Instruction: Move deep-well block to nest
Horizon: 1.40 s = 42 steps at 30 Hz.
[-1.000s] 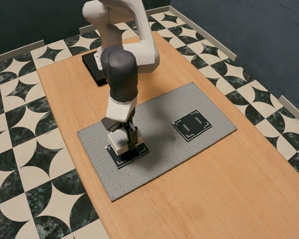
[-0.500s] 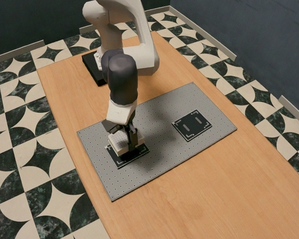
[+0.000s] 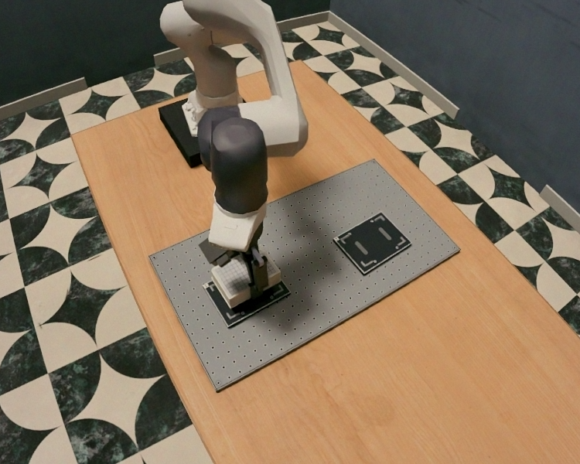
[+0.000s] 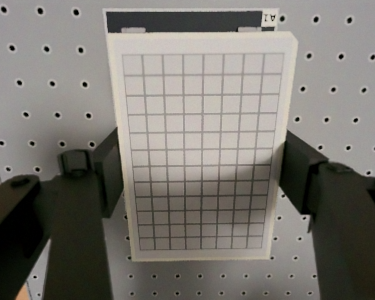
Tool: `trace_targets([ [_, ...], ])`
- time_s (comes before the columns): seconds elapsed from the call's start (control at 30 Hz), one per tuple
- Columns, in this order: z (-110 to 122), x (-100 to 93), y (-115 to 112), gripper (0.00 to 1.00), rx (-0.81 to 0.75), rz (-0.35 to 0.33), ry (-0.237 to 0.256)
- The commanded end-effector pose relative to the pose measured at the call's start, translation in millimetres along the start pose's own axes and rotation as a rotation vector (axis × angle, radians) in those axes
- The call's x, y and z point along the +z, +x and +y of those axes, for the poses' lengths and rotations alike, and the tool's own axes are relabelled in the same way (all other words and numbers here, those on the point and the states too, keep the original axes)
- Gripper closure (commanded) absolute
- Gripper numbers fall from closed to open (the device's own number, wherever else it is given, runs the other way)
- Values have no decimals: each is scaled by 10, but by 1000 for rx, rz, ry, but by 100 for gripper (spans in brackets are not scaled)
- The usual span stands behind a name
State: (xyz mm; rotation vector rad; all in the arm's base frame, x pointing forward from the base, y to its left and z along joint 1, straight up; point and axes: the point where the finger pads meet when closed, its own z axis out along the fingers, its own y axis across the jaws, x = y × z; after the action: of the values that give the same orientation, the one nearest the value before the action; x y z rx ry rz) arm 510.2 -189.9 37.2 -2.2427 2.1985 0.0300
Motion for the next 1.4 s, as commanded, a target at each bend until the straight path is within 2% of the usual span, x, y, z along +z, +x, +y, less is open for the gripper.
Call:
trace_targets([
  [0.0,-53,37,29,40,2,8,13],
  [0.43,-65,210,39,40,2,8,13],
  [1.37,-61,213,40,40,2,8,13],
])
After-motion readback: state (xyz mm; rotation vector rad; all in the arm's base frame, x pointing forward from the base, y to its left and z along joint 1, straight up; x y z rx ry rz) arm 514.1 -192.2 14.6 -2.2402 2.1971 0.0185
